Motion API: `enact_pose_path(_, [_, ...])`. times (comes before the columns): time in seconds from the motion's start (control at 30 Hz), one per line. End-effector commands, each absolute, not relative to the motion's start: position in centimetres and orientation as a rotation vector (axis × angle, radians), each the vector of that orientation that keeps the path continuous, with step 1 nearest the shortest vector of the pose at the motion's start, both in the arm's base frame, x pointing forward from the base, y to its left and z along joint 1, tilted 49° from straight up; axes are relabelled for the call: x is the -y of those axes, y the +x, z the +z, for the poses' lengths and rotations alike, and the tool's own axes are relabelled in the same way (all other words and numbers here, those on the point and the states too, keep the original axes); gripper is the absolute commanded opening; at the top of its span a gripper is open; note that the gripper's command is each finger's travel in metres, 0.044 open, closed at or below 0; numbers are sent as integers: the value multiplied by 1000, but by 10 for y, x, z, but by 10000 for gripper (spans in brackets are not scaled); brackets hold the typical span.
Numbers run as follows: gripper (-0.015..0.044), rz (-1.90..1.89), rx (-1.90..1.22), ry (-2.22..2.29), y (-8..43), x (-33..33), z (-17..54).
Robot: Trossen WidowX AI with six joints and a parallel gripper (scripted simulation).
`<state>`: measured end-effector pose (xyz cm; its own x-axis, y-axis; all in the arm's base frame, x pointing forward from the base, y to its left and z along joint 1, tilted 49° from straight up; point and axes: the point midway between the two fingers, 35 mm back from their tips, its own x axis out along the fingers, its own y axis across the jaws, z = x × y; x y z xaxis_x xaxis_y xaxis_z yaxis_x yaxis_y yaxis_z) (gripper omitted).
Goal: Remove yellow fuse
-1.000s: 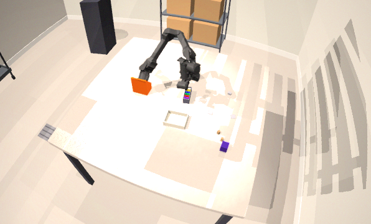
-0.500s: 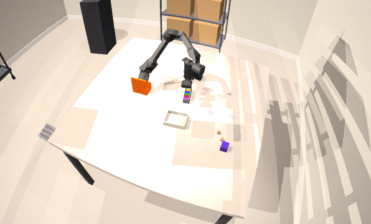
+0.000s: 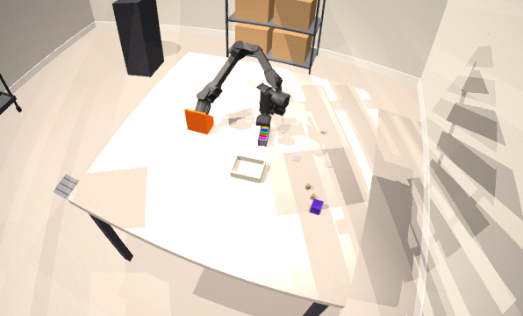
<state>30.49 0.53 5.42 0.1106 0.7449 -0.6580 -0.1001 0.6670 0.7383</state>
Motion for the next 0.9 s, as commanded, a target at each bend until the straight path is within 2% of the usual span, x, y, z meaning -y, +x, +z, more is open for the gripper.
enact_pose_path(0.0, [62,684,-1323,610,305,-11,52])
enact_pose_path(0.87, [62,685,-1323,611,307,-20,45])
